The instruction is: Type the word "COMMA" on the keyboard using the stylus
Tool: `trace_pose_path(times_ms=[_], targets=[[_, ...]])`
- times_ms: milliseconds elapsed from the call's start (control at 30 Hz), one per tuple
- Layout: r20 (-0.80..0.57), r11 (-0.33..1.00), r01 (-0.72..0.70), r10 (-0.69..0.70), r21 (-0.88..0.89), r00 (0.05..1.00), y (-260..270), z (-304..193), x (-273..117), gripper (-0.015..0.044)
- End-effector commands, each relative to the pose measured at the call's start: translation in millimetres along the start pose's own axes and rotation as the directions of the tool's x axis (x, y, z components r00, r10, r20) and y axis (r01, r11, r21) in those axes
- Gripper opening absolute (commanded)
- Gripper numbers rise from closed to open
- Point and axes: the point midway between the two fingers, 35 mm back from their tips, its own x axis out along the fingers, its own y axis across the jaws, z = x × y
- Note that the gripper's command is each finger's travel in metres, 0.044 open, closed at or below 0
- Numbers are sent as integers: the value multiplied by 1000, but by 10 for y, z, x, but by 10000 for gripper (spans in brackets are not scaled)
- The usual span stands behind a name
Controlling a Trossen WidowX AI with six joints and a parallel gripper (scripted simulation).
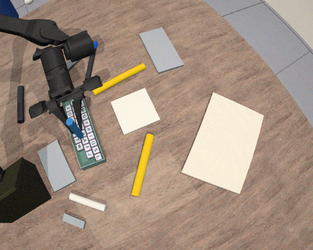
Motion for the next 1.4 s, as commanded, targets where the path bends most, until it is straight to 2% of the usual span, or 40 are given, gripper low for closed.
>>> trace_pose_path(times_ms=[0, 1367], targets=[[2, 1000, -7, 7, 4, 1000, 6, 21, 24, 81], [3, 1000, -7, 7, 4, 1000, 7, 129, 86, 81]])
